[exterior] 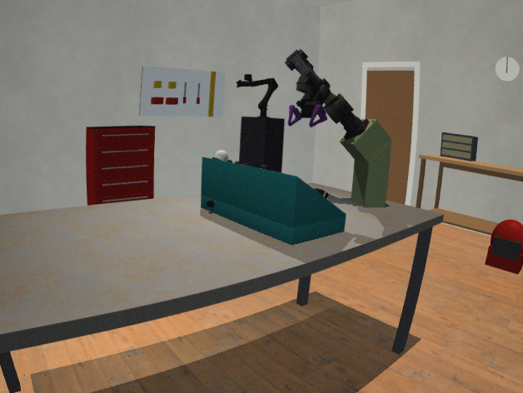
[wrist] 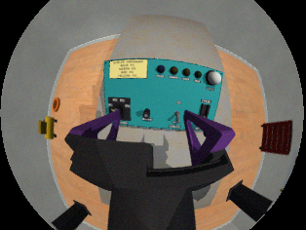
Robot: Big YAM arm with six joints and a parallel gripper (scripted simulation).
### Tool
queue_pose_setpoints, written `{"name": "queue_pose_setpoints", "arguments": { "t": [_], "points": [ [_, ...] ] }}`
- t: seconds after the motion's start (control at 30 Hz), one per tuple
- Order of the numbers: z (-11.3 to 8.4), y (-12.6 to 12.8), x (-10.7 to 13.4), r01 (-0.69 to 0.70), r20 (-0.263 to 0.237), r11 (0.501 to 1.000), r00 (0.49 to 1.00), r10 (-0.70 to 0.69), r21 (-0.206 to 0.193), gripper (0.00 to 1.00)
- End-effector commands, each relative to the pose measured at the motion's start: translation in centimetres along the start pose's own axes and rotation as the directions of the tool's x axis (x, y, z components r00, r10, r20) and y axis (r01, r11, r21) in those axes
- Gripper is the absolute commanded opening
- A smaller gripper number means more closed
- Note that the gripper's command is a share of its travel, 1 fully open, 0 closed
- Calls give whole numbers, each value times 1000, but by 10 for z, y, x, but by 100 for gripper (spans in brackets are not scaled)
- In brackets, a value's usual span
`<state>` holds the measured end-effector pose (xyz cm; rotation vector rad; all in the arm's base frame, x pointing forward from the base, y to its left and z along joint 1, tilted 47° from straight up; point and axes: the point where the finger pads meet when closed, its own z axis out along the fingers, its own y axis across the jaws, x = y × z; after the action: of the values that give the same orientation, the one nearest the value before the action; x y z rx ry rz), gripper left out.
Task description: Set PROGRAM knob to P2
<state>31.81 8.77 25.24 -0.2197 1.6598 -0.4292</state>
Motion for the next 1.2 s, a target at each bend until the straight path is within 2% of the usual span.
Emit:
{"name": "queue_pose_setpoints", "arguments": {
  "t": [0.0,0.53,0.57,0.63,0.77,0.9,0.93,1.0,1.1,1.17],
  "points": [
    [0,0,-3,-4,4,1000,1000,4,1,100],
    [0,0,-3,-4,4,1000,1000,4,1,100],
    [1,-3,-16,-25,25,1000,999,25,4,100],
    [4,-2,-8,-18,17,1000,1000,18,7,100],
    [15,7,6,-5,21,1000,1000,5,-19,100],
    [37,21,26,-9,50,997,999,12,-71,100],
    [37,21,26,-9,50,997,999,12,-71,100],
    [49,27,41,-9,70,994,997,16,-105,100],
    [49,27,41,-9,70,994,997,16,-105,100],
    [58,31,58,-7,93,990,995,20,-141,100]
  ]
}}
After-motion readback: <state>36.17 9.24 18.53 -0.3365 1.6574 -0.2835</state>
